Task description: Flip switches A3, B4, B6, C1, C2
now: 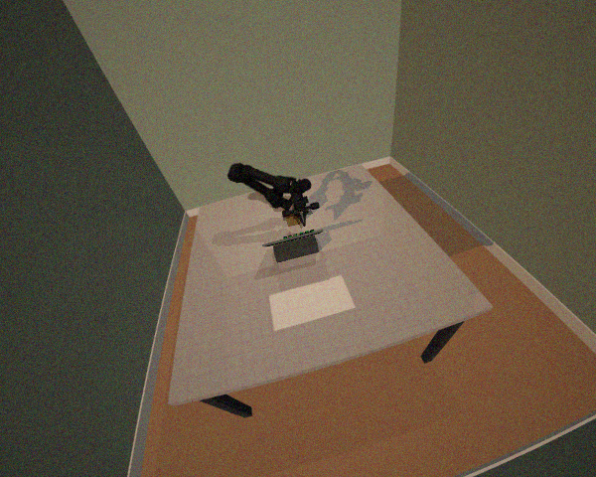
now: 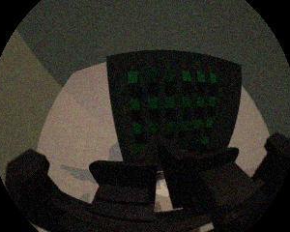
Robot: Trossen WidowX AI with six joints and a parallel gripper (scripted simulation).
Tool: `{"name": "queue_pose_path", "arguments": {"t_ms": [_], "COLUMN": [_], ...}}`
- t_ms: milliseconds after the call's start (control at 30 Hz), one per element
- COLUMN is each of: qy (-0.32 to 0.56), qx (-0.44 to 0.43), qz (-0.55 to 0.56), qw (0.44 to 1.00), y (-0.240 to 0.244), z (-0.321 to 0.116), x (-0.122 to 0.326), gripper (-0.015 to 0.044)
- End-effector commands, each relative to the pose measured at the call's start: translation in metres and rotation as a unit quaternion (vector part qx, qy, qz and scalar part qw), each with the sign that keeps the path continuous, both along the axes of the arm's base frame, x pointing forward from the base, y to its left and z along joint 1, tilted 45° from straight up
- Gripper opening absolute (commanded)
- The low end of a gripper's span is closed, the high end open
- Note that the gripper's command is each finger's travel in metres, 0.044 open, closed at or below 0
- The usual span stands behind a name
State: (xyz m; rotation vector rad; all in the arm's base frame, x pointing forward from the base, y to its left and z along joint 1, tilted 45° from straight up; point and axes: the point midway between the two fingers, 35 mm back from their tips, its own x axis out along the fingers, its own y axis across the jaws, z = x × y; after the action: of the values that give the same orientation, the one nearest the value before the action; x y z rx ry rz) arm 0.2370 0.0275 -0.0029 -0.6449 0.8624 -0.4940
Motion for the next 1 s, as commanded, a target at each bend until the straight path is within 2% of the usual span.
{"name": "queue_pose_path", "arguments": {"t_ms": [0, 967], "qy": [0.004, 0.003], "qx": [-0.002, -0.002], "qz": [0.0, 0.0], "qw": [1.0, 1.0], "y": [-0.005, -0.017], "z": [-0.004, -0.014], "x": [0.003, 0.014], "gripper": [0.0, 0.0]}}
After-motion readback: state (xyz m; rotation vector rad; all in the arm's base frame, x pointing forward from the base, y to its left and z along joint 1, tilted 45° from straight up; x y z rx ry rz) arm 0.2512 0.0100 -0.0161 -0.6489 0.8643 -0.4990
